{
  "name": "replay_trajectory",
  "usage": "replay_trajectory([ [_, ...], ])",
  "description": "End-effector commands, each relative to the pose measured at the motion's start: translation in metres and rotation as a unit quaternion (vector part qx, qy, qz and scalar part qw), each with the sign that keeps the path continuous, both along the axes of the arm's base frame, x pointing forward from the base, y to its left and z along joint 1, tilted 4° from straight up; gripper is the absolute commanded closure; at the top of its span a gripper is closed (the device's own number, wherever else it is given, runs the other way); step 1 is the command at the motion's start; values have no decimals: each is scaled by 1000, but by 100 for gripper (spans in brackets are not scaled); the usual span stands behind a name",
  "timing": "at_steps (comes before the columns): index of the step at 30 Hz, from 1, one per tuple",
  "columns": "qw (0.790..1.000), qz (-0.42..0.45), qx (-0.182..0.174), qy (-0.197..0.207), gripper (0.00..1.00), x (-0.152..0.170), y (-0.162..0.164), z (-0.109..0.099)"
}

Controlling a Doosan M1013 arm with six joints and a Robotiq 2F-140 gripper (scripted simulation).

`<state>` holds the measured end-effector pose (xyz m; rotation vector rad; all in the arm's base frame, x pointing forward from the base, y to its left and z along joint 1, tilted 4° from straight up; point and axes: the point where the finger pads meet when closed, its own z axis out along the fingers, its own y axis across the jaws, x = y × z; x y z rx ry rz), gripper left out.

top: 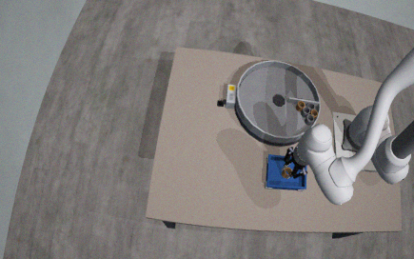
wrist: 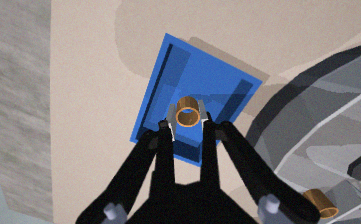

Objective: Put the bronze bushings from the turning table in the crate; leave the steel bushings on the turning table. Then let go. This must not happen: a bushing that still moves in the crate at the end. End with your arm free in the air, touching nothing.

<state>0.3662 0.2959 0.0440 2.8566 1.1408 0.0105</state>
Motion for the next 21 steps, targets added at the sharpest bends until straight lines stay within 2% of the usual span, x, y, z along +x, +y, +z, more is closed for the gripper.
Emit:
replay_trajectory([
  [1,1000,-1,-5,1,100,-2,-5,-5],
  [21,1000,-1,-5,1,100,-3,-6,-9],
])
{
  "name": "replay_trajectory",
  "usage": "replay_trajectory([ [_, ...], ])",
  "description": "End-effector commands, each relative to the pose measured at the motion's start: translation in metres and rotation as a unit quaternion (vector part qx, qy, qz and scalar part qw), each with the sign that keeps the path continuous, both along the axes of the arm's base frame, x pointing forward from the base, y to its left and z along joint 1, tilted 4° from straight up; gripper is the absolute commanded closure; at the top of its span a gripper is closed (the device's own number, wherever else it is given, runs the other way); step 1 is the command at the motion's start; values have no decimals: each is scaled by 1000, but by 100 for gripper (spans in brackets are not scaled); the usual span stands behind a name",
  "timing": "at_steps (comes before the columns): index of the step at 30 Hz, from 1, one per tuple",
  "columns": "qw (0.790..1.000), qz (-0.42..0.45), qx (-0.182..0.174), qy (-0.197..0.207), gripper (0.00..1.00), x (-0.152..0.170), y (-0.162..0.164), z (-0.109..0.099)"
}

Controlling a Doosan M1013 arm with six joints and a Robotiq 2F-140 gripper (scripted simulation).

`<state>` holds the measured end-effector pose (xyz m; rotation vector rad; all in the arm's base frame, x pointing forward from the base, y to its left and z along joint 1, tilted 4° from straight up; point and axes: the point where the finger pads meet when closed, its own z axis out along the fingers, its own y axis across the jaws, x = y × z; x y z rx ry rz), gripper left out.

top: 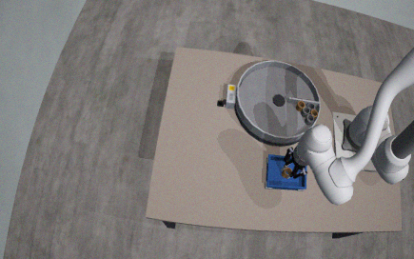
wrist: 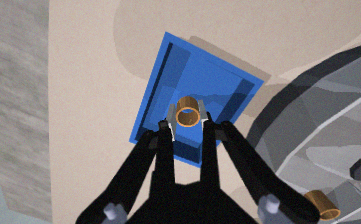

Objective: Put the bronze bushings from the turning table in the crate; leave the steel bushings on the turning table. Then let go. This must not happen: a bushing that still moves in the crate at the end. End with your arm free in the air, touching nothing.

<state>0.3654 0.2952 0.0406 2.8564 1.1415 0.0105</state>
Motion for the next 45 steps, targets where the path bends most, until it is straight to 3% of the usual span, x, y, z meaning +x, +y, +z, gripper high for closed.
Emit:
replay_trajectory([
  [1,1000,-1,-5,1,100,-2,-5,-5],
  [45,1000,-1,-5,1,100,-2,-5,-10],
])
